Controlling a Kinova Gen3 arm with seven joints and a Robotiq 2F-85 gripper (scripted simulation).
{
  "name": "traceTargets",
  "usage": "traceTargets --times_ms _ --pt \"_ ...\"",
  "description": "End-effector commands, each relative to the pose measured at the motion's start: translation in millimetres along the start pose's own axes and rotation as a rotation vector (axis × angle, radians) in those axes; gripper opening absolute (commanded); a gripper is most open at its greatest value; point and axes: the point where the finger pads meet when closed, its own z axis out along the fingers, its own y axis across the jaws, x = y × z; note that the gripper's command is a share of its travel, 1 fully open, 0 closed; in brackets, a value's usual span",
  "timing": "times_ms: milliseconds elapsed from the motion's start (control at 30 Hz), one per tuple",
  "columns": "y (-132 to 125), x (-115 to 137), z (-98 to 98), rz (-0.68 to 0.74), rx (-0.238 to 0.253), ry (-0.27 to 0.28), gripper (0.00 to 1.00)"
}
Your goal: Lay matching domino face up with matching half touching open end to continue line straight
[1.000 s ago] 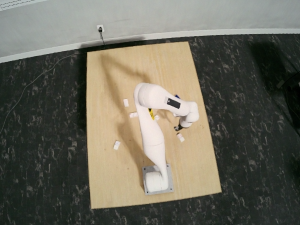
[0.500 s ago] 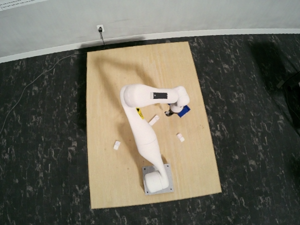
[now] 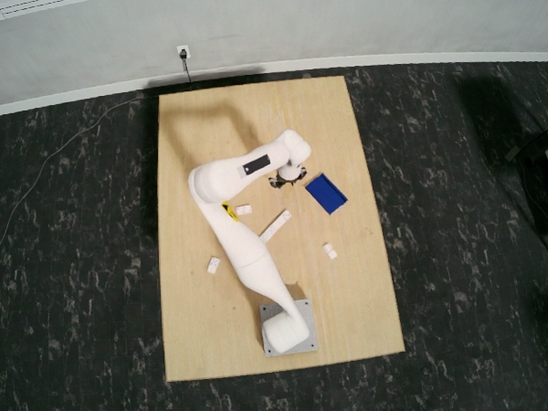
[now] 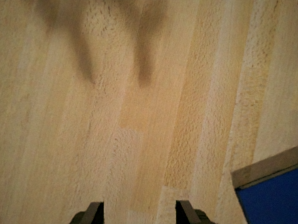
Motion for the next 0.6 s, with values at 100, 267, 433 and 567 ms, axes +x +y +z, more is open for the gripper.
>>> traceTargets --times_ms 100,267,433,567 --pt "-53.5 49.2 1.2 0.045 0.005 -0.024 0.49" --pt "-77.8 64.7 1.9 0.059 0.005 -0.032 0.49" --pt "-115.6 83.9 3.0 0.08 0.002 -0.046 0.49" --pt "-141.4 94.3 3.8 0.094 -0.002 -0.056 0.49"
